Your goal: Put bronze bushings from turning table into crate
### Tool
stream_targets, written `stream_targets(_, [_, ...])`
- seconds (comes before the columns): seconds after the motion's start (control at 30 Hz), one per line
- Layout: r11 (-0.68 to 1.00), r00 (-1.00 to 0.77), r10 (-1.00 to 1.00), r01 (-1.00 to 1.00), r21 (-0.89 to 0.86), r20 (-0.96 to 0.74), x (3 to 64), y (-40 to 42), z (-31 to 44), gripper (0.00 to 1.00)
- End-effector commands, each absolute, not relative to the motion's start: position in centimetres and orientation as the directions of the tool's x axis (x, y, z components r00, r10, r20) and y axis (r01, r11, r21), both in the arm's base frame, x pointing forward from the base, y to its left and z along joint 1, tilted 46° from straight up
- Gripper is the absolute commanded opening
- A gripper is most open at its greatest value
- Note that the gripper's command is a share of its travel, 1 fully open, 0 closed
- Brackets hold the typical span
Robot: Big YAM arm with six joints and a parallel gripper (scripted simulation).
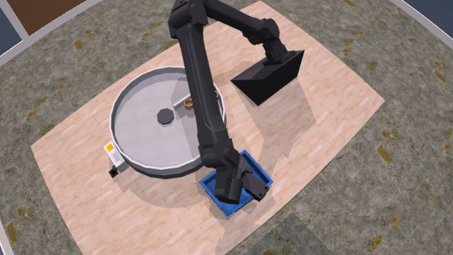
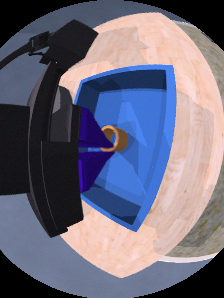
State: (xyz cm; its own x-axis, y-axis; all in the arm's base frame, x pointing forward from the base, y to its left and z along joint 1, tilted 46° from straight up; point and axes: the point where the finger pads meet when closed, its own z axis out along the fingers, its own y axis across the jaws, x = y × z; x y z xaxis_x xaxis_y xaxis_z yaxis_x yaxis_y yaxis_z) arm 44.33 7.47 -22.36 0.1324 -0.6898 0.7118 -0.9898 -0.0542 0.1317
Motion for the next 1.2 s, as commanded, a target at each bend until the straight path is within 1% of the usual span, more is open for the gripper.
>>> stream_targets(0.0, [-0.074, 0.120, -0.702, -0.993, 0.096, 0.702, 45.9, 8.4, -21.5, 0.00])
stream_targets(0.93, [-0.058, 0.120, -0.699, -0.992, 0.112, 0.705, 45.5, 7.3, -22.2, 0.00])
stream_targets(1.17, [-0.067, 0.113, -0.704, -0.993, 0.092, 0.701, 46.2, 7.9, -21.7, 0.00])
